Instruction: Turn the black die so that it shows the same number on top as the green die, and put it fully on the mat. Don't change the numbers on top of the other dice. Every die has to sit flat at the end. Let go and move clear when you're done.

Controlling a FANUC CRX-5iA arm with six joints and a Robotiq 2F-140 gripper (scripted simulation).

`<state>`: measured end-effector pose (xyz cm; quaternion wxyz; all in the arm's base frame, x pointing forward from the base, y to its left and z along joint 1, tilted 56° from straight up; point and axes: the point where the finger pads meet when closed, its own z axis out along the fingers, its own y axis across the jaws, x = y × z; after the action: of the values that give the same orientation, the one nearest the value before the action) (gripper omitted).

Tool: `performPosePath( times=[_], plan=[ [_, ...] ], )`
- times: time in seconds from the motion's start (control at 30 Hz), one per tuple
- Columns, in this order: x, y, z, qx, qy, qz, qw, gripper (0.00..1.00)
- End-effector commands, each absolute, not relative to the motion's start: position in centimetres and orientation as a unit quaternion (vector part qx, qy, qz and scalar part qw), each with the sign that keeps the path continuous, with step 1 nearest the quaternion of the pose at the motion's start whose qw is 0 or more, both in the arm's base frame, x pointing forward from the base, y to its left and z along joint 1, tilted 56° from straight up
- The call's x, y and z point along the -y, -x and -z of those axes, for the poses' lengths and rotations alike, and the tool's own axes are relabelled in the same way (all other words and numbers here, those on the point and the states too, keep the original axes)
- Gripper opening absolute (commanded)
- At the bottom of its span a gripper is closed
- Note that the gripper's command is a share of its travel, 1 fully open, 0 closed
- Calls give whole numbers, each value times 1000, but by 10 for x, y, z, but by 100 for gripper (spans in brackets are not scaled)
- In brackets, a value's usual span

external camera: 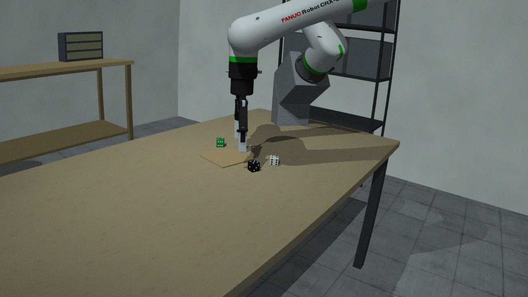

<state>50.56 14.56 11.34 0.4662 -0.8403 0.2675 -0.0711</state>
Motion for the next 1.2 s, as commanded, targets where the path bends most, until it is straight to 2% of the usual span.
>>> performPosePath(
  times=[0.0,0.4,1.17],
  plan=[
    [-169,-508,-147,-270,842,71,461,100],
    [-191,-510,-176,-270,842,71,461,100],
    [-192,-510,-178,-270,842,71,461,100]
  ],
)
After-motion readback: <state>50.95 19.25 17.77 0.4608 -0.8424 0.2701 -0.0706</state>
